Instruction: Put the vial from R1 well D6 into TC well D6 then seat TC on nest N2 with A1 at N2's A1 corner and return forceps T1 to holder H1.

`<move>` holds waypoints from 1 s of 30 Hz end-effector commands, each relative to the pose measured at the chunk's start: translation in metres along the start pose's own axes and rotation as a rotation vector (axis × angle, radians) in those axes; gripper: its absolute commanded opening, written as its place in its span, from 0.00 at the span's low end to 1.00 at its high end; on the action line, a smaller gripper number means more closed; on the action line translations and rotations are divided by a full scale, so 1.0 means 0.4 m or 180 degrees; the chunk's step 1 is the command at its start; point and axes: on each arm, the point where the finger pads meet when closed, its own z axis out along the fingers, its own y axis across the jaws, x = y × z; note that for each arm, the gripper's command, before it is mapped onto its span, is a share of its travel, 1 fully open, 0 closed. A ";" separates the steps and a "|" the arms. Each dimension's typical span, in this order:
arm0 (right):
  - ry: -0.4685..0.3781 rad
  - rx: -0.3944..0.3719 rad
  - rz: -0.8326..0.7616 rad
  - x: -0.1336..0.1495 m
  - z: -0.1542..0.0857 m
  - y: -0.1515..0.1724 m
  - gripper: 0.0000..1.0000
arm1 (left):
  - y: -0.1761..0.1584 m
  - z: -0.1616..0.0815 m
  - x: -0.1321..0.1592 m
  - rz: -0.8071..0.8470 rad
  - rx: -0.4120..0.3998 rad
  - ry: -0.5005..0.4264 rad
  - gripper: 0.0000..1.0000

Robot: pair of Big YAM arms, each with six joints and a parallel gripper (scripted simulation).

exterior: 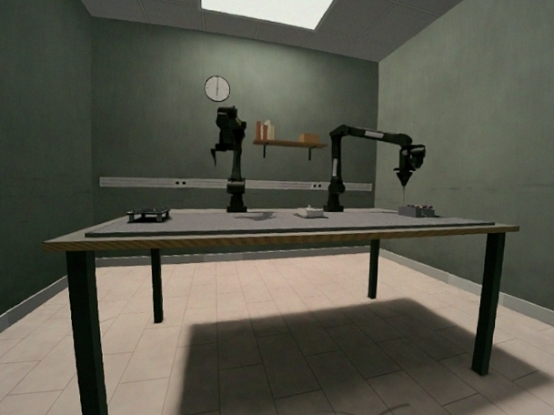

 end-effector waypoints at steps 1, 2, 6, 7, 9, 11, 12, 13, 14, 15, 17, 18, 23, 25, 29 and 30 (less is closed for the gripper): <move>-0.0106 0.0029 0.0028 -0.018 -0.031 -0.005 1.00 | -0.011 0.006 -0.014 0.0101 0.0006 0.0001 0.07; -0.0106 0.0029 0.0028 -0.018 -0.031 -0.005 1.00 | -0.012 0.010 -0.010 0.0096 0.0008 0.0004 0.07; -0.0106 0.0029 0.0028 -0.018 -0.031 -0.005 1.00 | -0.004 -0.005 -0.015 0.0082 -0.0029 -0.0052 0.07; -0.0106 0.0029 0.0028 -0.018 -0.031 -0.005 1.00 | -0.003 -0.014 -0.019 0.0085 -0.0042 -0.0072 0.07; -0.0106 0.0029 0.0028 -0.018 -0.031 -0.005 1.00 | -0.009 -0.002 -0.013 0.0090 -0.0030 -0.0053 0.07; -0.0106 0.0029 0.0028 -0.018 -0.031 -0.005 1.00 | -0.014 -0.008 -0.009 0.0089 -0.0025 -0.0046 0.07; -0.0106 0.0029 0.0028 -0.018 -0.031 -0.005 1.00 | -0.012 -0.014 -0.014 0.0089 -0.0039 -0.0067 0.07; -0.0106 0.0029 0.0028 -0.018 -0.031 -0.005 1.00 | -0.012 -0.014 -0.014 0.0089 -0.0039 -0.0067 0.07; -0.0106 0.0029 0.0028 -0.018 -0.031 -0.005 1.00 | -0.012 -0.014 -0.014 0.0089 -0.0039 -0.0067 0.07; -0.0106 0.0029 0.0028 -0.018 -0.031 -0.005 1.00 | -0.011 -0.015 -0.014 0.0083 -0.0044 -0.0075 0.07; -0.0106 0.0029 0.0028 -0.018 -0.031 -0.005 1.00 | -0.012 -0.017 -0.013 0.0079 -0.0050 -0.0084 0.07; -0.0106 0.0029 0.0028 -0.018 -0.031 -0.005 1.00 | -0.011 -0.021 -0.016 0.0079 -0.0060 -0.0099 0.07; -0.0106 0.0029 0.0028 -0.018 -0.031 -0.005 1.00 | 0.005 -0.029 -0.025 0.0033 -0.0065 -0.0104 0.07; -0.0106 0.0029 0.0028 -0.018 -0.031 -0.005 1.00 | 0.005 -0.029 -0.025 0.0033 -0.0066 -0.0105 0.07; -0.0106 0.0029 0.0028 -0.018 -0.031 -0.005 1.00 | 0.004 -0.029 -0.025 0.0033 -0.0068 -0.0108 0.07; -0.0106 0.0029 0.0028 -0.018 -0.031 -0.005 1.00 | 0.004 -0.029 -0.025 0.0033 -0.0068 -0.0108 0.07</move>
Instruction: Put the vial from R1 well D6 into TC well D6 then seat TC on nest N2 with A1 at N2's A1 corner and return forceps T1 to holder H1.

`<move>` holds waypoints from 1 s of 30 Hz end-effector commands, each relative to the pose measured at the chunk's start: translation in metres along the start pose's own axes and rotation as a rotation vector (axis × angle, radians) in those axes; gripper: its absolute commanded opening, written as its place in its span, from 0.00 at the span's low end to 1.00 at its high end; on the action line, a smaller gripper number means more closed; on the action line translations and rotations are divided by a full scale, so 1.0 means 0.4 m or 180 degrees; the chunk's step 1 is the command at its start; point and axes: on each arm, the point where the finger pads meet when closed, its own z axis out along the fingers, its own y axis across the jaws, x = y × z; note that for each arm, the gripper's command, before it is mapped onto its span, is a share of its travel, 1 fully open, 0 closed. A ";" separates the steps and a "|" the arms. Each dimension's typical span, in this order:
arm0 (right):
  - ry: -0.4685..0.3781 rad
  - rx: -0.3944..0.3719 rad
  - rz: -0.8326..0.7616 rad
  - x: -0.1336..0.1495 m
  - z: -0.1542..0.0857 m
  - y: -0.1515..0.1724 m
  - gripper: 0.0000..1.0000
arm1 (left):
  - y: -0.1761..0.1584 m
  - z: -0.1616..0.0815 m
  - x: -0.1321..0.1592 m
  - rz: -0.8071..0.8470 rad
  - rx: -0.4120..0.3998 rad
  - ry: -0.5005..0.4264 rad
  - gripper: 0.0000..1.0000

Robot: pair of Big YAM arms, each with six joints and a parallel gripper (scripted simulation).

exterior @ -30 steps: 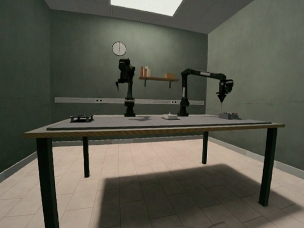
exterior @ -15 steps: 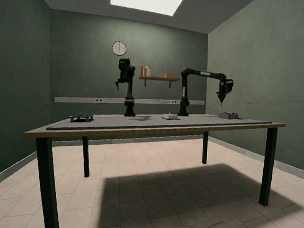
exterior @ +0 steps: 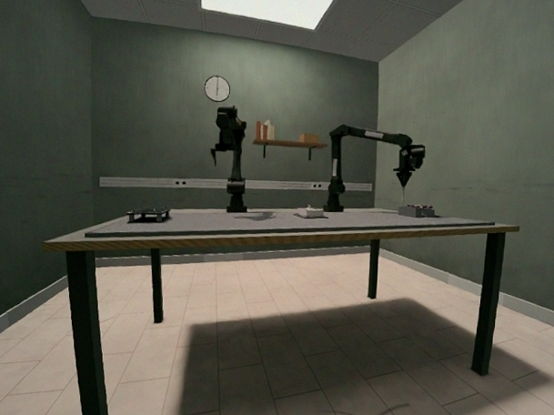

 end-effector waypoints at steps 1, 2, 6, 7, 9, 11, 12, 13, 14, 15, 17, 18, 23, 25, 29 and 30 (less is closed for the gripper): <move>-0.0106 0.0029 0.0028 -0.018 -0.031 -0.005 1.00 | 0.009 -0.034 -0.023 0.0014 -0.0068 -0.0106 0.07; -0.0106 0.0029 0.0028 -0.018 -0.031 -0.005 1.00 | 0.009 -0.034 -0.023 0.0014 -0.0068 -0.0107 0.07; -0.0106 0.0029 0.0028 -0.018 -0.031 -0.005 1.00 | 0.008 -0.034 -0.023 0.0014 -0.0070 -0.0109 0.07; -0.0106 0.0029 0.0028 -0.018 -0.031 -0.005 1.00 | 0.008 -0.034 -0.023 0.0014 -0.0070 -0.0110 0.07; -0.0106 0.0029 0.0028 -0.018 -0.031 -0.005 1.00 | 0.008 -0.034 -0.023 0.0014 -0.0071 -0.0111 0.07; -0.0106 0.0029 0.0028 -0.018 -0.031 -0.005 1.00 | 0.007 -0.034 -0.023 0.0014 -0.0072 -0.0112 0.07; -0.0106 0.0029 0.0028 -0.018 -0.031 -0.005 1.00 | 0.007 -0.034 -0.023 0.0014 -0.0072 -0.0113 0.07; -0.0106 0.0029 0.0028 -0.018 -0.031 -0.005 1.00 | 0.007 -0.034 -0.023 0.0014 -0.0073 -0.0114 0.07; -0.0106 0.0029 0.0028 -0.018 -0.031 -0.005 1.00 | 0.007 -0.034 -0.022 0.0014 -0.0073 -0.0114 0.07; -0.0106 0.0029 0.0028 -0.018 -0.031 -0.005 1.00 | -0.015 -0.025 -0.012 0.0027 -0.0074 -0.0118 0.07; -0.0106 0.0029 0.0028 -0.018 -0.031 -0.005 1.00 | -0.015 -0.025 -0.012 0.0025 -0.0074 -0.0118 0.07; -0.0106 0.0029 0.0028 -0.018 -0.031 -0.005 1.00 | -0.015 -0.025 -0.012 0.0025 -0.0074 -0.0118 0.07; -0.0106 0.0029 0.0028 -0.018 -0.031 -0.005 1.00 | 0.007 -0.034 -0.022 0.0014 -0.0074 -0.0115 0.07; -0.0106 0.0029 0.0028 -0.018 -0.031 -0.005 1.00 | 0.007 -0.048 -0.021 -0.0004 -0.0092 -0.0142 0.07; -0.0106 0.0029 0.0028 -0.018 -0.031 -0.005 1.00 | 0.010 -0.051 -0.023 -0.0004 -0.0095 -0.0145 0.07; -0.0106 0.0029 0.0028 -0.018 -0.031 -0.005 1.00 | 0.012 -0.055 -0.024 -0.0004 -0.0099 -0.0151 0.07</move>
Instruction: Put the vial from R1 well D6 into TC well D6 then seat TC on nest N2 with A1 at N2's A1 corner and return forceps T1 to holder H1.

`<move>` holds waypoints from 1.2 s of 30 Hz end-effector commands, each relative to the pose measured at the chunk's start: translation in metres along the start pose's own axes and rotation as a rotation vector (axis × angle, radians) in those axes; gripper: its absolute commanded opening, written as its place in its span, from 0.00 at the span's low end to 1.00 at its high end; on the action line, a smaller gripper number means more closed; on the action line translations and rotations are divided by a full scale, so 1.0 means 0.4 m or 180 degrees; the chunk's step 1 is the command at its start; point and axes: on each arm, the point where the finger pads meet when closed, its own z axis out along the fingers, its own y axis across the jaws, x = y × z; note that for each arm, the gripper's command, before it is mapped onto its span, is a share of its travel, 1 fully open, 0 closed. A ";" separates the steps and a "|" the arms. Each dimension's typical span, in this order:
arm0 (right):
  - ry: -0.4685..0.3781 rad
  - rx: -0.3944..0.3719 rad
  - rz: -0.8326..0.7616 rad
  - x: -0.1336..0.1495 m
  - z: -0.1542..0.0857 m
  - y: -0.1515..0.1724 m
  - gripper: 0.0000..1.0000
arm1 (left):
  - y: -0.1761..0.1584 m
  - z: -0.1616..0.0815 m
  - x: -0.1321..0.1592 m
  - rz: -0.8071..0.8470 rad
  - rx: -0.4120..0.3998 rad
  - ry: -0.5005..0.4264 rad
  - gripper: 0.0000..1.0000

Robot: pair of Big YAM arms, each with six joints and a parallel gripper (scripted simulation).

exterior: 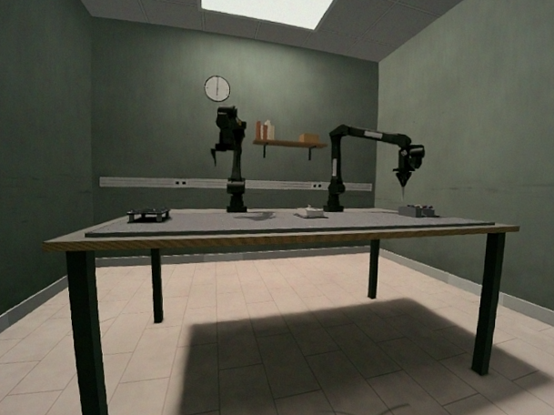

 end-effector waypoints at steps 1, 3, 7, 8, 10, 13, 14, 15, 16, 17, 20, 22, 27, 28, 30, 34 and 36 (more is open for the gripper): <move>-0.0106 0.0029 0.0028 -0.018 -0.031 -0.005 1.00 | 0.015 -0.036 -0.023 -0.0002 -0.0066 -0.0101 0.07; -0.0106 0.0029 0.0028 -0.018 -0.031 -0.005 1.00 | 0.015 -0.036 -0.023 -0.0002 -0.0066 -0.0101 0.07; -0.0106 0.0029 0.0028 -0.018 -0.031 -0.005 1.00 | 0.015 -0.036 -0.023 -0.0002 -0.0066 -0.0100 0.07; -0.0106 0.0029 0.0028 -0.018 -0.031 -0.005 1.00 | 0.024 -0.060 -0.026 -0.0020 -0.0095 -0.0141 0.07; -0.0106 0.0029 0.0028 -0.018 -0.031 -0.005 1.00 | 0.016 -0.036 -0.023 -0.0002 -0.0066 -0.0100 0.07; -0.0106 0.0029 0.0028 -0.018 -0.031 -0.005 1.00 | 0.016 -0.037 -0.023 -0.0002 -0.0066 -0.0100 0.07; -0.0106 0.0029 0.0028 -0.018 -0.031 -0.005 1.00 | 0.016 -0.037 -0.023 -0.0002 -0.0066 -0.0100 0.07; -0.0106 0.0029 0.0028 -0.018 -0.031 -0.005 1.00 | 0.016 -0.037 -0.023 -0.0002 -0.0066 -0.0099 0.07; -0.0106 0.0029 0.0028 -0.018 -0.031 -0.005 1.00 | 0.017 -0.037 -0.023 -0.0002 -0.0066 -0.0099 0.07; -0.0106 0.0029 0.0028 -0.018 -0.031 -0.005 1.00 | 0.017 -0.037 -0.023 -0.0002 -0.0066 -0.0099 0.07; -0.0106 0.0029 0.0028 -0.018 -0.031 -0.005 1.00 | 0.017 -0.037 -0.022 -0.0002 -0.0066 -0.0099 0.07; -0.0106 0.0029 0.0028 -0.018 -0.031 -0.005 1.00 | 0.017 -0.037 -0.022 -0.0002 -0.0066 -0.0099 0.07; -0.0106 0.0029 0.0028 -0.018 -0.031 -0.005 1.00 | 0.018 -0.037 -0.022 -0.0002 -0.0066 -0.0098 0.07; -0.0106 0.0029 0.0028 -0.018 -0.031 -0.005 1.00 | 0.018 -0.037 -0.022 -0.0002 -0.0066 -0.0098 0.07; -0.0106 0.0029 0.0028 -0.018 -0.031 -0.005 1.00 | 0.018 -0.038 -0.022 -0.0002 -0.0066 -0.0098 0.07; -0.0106 0.0029 0.0028 -0.018 -0.031 -0.005 1.00 | 0.018 -0.038 -0.022 -0.0002 -0.0066 -0.0098 0.07; -0.0106 0.0029 0.0028 -0.018 -0.031 -0.005 1.00 | 0.019 -0.038 -0.022 -0.0002 -0.0066 -0.0097 0.07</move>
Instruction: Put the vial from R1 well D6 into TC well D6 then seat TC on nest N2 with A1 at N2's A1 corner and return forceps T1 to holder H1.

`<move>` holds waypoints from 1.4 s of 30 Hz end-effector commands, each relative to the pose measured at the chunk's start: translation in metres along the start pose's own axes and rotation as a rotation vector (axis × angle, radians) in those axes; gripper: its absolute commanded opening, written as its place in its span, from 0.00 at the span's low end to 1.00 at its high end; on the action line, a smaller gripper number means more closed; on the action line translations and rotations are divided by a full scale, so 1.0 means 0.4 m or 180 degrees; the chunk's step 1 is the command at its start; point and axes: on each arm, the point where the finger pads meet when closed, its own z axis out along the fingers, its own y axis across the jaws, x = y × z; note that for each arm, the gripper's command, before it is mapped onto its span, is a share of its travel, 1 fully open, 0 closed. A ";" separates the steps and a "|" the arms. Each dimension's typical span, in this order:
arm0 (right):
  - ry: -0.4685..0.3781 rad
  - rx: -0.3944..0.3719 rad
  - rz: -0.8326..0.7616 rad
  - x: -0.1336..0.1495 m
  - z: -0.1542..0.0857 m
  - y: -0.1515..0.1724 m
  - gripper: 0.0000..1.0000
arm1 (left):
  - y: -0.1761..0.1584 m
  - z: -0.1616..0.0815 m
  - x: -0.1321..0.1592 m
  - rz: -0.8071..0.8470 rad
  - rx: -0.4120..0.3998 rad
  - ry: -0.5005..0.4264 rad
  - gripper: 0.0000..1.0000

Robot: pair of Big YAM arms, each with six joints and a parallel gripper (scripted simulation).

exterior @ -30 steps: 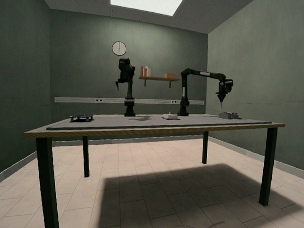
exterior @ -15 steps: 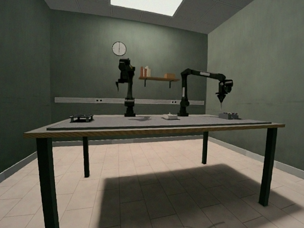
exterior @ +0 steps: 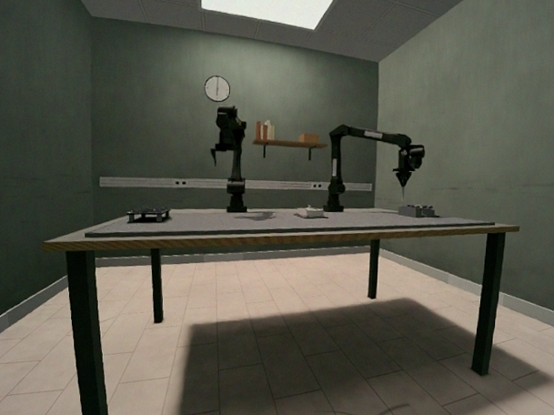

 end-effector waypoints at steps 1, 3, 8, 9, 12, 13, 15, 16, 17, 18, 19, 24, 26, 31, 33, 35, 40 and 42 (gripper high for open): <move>-0.0106 0.0029 0.0028 -0.018 -0.031 -0.005 1.00 | 0.019 -0.038 -0.022 -0.0002 -0.0066 -0.0097 0.07; -0.0106 0.0029 0.0028 -0.018 -0.031 -0.005 1.00 | 0.019 -0.038 -0.022 -0.0002 -0.0066 -0.0097 0.07; -0.0106 0.0029 0.0028 -0.018 -0.031 -0.005 1.00 | 0.019 -0.038 -0.022 -0.0002 -0.0066 -0.0097 0.07; -0.0106 0.0029 0.0028 -0.018 -0.031 -0.005 1.00 | 0.040 -0.067 -0.030 -0.0002 -0.0102 -0.0142 0.07; -0.0106 0.0029 0.0028 -0.018 -0.031 -0.005 1.00 | 0.042 -0.063 -0.032 -0.0002 -0.0106 -0.0147 0.07; -0.0106 0.0029 0.0028 -0.018 -0.031 -0.005 1.00 | 0.040 -0.062 -0.029 -0.0002 -0.0099 -0.0137 0.07; -0.0106 0.0029 0.0028 -0.018 -0.031 -0.005 1.00 | 0.034 -0.055 -0.028 0.0010 -0.0089 -0.0122 0.07; -0.0106 0.0029 0.0028 -0.018 -0.031 -0.005 1.00 | 0.031 -0.052 -0.029 0.0018 -0.0086 -0.0119 0.07; -0.0106 0.0029 0.0028 -0.018 -0.031 -0.005 1.00 | 0.031 -0.056 -0.031 0.0022 -0.0090 -0.0125 0.07; -0.0106 0.0029 0.0028 -0.018 -0.031 -0.005 1.00 | 0.020 -0.038 -0.022 -0.0002 -0.0066 -0.0096 0.07; -0.0106 0.0029 0.0028 -0.018 -0.031 -0.005 1.00 | 0.020 -0.038 -0.022 -0.0002 -0.0066 -0.0096 0.07; -0.0106 0.0029 0.0028 -0.018 -0.031 -0.005 1.00 | 0.028 -0.049 -0.030 0.0023 -0.0084 -0.0115 0.07; -0.0106 0.0029 0.0028 -0.018 -0.031 -0.005 1.00 | 0.019 -0.038 -0.022 -0.0002 -0.0066 -0.0096 0.07; -0.0106 0.0029 0.0028 -0.018 -0.031 -0.005 1.00 | 0.018 -0.006 -0.018 0.0021 -0.0044 -0.0054 0.07; -0.0106 0.0029 0.0028 -0.018 -0.031 -0.005 1.00 | 0.011 0.009 -0.008 0.0020 -0.0017 -0.0013 0.07; -0.0106 0.0029 0.0028 -0.018 -0.031 -0.005 1.00 | 0.008 0.014 -0.005 0.0020 -0.0006 0.0003 0.07; -0.0106 0.0029 0.0028 -0.018 -0.031 -0.005 1.00 | 0.014 0.008 -0.016 0.0021 -0.0027 -0.0030 0.07; -0.0106 0.0029 0.0028 -0.018 -0.031 -0.005 1.00 | 0.006 0.020 -0.006 0.0020 -0.0001 0.0011 0.07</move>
